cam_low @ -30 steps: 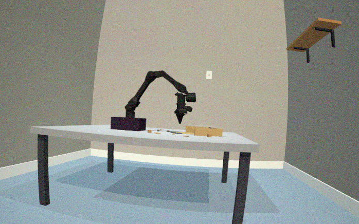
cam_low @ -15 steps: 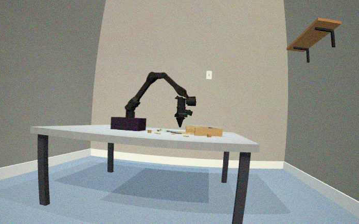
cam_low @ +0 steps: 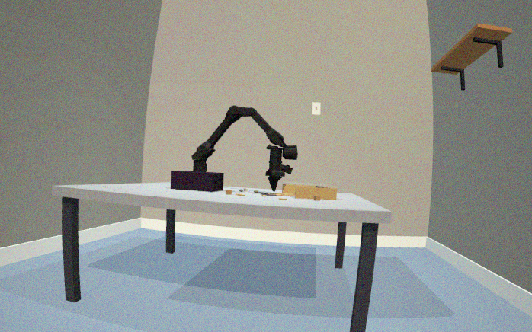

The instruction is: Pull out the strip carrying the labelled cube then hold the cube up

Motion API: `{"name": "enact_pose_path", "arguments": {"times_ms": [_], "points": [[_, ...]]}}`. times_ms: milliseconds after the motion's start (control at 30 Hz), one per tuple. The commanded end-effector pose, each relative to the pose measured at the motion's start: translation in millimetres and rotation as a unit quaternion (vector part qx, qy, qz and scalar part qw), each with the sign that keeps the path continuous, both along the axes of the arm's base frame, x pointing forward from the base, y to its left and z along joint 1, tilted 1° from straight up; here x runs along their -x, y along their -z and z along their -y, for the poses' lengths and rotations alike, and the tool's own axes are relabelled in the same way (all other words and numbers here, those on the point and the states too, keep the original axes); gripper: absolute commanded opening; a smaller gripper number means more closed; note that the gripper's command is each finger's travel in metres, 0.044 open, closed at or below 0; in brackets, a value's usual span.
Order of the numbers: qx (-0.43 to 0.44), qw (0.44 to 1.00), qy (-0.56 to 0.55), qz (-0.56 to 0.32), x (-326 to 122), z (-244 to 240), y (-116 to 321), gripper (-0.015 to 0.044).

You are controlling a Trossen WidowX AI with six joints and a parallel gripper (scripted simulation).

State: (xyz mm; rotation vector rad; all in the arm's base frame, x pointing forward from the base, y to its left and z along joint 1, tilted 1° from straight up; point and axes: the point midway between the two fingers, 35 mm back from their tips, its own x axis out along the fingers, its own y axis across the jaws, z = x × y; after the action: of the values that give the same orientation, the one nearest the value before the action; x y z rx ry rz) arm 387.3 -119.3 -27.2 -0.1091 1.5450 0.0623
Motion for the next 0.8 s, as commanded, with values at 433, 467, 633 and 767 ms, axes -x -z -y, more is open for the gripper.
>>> {"name": "enact_pose_path", "arguments": {"times_ms": [433, 467, 633, 767], "points": [[-0.003, 1.0, -0.002, 0.0, -0.5, -0.8, 13.9, 0.0], [-0.003, 1.0, -0.002, 0.0, -0.5, -0.8, 13.9, 0.0], [-0.003, 1.0, -0.002, 0.0, -0.5, -0.8, 14.1, 0.0], [-0.003, 1.0, -0.002, 0.0, -0.5, -0.8, 14.2, 0.0]]}}
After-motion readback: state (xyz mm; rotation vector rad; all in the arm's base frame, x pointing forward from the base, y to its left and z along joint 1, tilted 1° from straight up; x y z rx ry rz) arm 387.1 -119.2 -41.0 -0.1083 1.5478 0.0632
